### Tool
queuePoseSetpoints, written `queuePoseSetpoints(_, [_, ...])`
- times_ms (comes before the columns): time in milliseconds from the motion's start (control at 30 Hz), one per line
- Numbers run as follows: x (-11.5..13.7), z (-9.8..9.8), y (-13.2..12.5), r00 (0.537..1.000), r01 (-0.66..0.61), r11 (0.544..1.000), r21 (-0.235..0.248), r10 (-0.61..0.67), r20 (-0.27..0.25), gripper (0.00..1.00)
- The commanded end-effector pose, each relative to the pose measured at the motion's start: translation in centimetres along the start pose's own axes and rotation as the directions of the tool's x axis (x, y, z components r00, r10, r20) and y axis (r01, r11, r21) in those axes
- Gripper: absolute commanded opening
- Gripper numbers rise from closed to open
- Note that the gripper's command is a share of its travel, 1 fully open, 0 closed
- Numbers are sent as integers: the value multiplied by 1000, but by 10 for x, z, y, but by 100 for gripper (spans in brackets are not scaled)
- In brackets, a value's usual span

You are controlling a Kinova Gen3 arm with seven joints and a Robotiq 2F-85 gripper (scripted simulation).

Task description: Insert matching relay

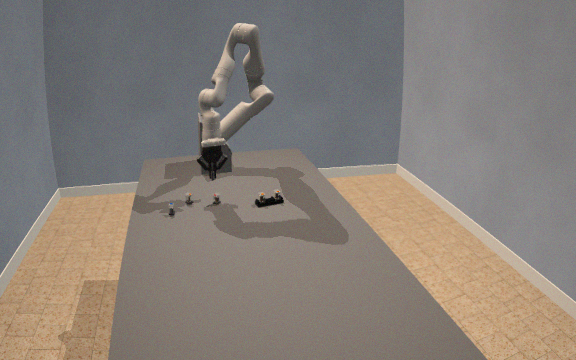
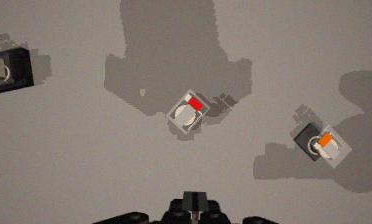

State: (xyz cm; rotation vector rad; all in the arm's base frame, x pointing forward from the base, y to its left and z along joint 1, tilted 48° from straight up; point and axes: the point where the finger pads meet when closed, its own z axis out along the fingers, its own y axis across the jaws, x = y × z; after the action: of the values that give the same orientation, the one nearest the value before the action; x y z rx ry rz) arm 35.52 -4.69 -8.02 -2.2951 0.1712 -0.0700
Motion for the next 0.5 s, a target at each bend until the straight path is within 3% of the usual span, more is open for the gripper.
queuePoseSetpoints(0, [0, -1, 0, 1000, 0, 1000, -1, 0, -1, 0])
queuePoseSetpoints(333, [1, -1, 1, 1000, -3, 1000, -1, 3, -1, 0])
queuePoseSetpoints(467, [3, -1, 9, 998, -68, 998, 0, 68, 0, 0])
